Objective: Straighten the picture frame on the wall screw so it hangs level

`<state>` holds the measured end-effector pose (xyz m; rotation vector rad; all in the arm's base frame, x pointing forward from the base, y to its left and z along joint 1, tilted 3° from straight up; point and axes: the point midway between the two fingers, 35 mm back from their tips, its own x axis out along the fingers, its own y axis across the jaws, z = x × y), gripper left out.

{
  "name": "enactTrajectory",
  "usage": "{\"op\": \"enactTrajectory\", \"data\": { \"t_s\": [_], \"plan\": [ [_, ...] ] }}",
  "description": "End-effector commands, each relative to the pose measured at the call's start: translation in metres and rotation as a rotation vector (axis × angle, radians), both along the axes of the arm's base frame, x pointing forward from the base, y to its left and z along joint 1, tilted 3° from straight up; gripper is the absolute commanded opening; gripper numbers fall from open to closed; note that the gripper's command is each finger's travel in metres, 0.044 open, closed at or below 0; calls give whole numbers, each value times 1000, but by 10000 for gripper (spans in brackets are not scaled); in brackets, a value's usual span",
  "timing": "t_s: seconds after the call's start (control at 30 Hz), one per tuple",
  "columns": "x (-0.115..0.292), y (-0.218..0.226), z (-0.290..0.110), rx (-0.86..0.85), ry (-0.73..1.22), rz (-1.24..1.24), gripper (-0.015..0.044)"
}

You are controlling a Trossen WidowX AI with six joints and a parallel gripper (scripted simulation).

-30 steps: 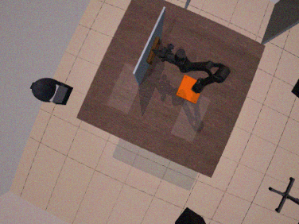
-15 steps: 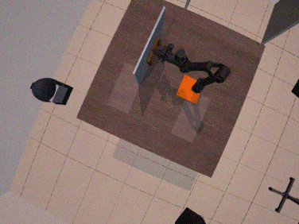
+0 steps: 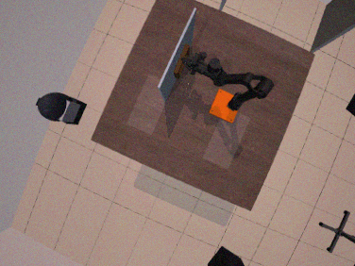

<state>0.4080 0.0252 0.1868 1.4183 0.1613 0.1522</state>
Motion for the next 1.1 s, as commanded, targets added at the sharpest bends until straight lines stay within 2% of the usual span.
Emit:
{"op": "enactTrajectory", "data": {
  "t_s": [0.0, 0.97, 1.07],
  "plan": [
    [0, 0, 0, 24, 7, 0, 0],
    [0, 0, 1, 169, 37, -3, 0],
    [0, 0, 1, 153, 32, -4, 79]
  ]
}}
